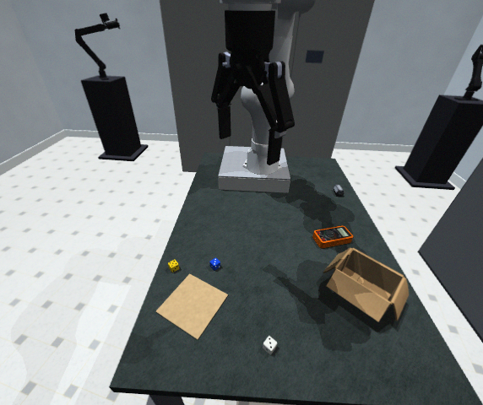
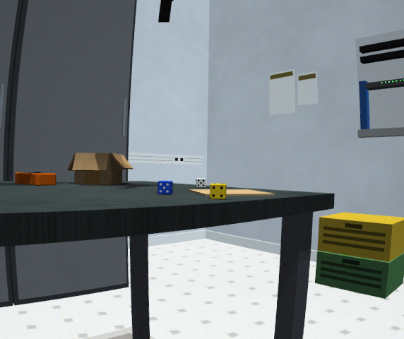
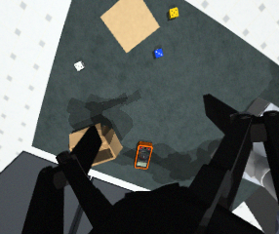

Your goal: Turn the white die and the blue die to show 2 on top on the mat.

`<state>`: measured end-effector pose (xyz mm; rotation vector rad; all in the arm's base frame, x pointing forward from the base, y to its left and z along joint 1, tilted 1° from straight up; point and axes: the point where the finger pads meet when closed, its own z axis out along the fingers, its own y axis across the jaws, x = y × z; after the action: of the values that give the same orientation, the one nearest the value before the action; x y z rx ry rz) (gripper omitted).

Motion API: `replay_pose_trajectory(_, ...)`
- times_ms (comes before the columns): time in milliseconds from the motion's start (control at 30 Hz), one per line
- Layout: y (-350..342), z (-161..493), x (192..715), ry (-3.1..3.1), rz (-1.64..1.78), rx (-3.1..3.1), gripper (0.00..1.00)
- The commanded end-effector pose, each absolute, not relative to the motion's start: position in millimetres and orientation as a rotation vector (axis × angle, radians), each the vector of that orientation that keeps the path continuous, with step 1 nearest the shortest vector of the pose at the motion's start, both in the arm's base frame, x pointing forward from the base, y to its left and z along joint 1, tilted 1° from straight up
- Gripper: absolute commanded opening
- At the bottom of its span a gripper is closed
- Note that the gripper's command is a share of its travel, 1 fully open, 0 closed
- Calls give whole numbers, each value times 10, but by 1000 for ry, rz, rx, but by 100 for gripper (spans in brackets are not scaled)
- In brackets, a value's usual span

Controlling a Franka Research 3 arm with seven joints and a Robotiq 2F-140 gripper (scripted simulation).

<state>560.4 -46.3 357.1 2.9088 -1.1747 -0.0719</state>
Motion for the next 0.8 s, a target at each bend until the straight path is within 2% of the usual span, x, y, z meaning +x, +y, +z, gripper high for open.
replay_pose_trajectory(0, -783, 3135, 5939, -1178, -6, 2937, 100)
replay_pose_trajectory(33, -783, 3135, 5939, -1178, -6, 2937, 100)
replay_pose_trajectory(67, -1043, 2830, 5977, -1172, -4, 2943, 100)
replay_pose_trajectory(200, -1063, 2802, 5996, -1172, -4, 2943, 100)
replay_pose_trajectory(233, -1327, 2494, 6016, -1167, -1, 2947, 100)
replay_pose_trajectory(367, -1787, 1972, 5972, -1160, 6, 2947, 100)
replay_pose_trajectory(433, -1795, 1963, 5975, -1160, 6, 2947, 100)
replay_pose_trajectory(633, -2437, 1255, 5763, -1149, 17, 2936, 100)
replay_pose_trajectory(767, -2536, 1146, 5714, -1147, 19, 2933, 100)
